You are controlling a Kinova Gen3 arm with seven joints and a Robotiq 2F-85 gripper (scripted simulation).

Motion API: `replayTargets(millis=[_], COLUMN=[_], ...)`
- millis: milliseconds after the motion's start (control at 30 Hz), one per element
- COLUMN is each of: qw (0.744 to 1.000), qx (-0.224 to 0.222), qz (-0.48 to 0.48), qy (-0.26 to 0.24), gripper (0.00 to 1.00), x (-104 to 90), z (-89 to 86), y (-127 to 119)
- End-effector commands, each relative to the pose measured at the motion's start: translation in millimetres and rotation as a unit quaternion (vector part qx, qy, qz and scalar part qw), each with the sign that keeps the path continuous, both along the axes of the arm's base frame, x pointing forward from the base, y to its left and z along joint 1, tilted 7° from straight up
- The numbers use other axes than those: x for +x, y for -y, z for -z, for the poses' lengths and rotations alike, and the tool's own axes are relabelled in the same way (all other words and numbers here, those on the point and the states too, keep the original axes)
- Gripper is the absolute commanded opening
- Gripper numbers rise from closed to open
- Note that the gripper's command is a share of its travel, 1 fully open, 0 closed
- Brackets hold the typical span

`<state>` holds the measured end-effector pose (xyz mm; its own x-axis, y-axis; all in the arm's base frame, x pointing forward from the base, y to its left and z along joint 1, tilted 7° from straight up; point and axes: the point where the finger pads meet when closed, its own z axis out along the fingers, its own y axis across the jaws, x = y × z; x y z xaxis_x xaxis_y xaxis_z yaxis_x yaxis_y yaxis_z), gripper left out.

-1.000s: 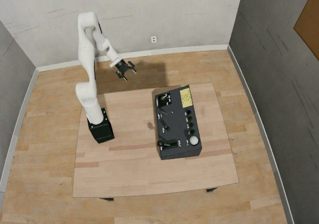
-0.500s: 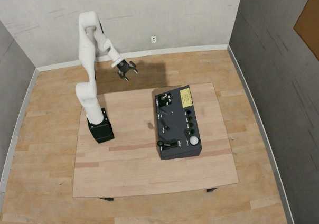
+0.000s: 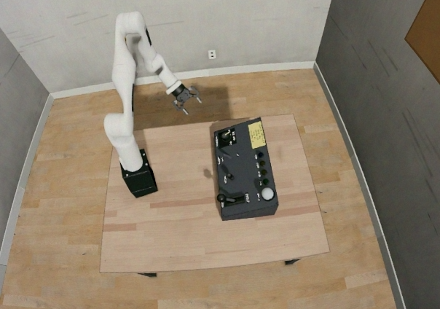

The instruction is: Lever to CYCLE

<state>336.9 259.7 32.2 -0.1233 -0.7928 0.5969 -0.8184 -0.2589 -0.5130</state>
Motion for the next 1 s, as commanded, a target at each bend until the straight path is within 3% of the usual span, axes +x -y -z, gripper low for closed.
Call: replayTargets(millis=[0, 167, 533, 733, 967], qw=[0.999, 0.998, 0.977, 0.965, 0.934], qx=[-0.007, -0.014, -0.041, -0.048, -0.062], qz=[-0.031, -0.054, -0.171, -0.213, -0.298], qy=[-0.024, -0.04, -0.118, -0.142, -0.185], gripper=[1.0, 1.0, 1.0, 1.0, 1.0], x=[19.5, 31.2, 70.6, 77.6, 81.8], z=[-3.7, -5.6, -12.7, -14.7, -18.7], y=[12.7, 22.5, 68.4, 83.0, 109.9])
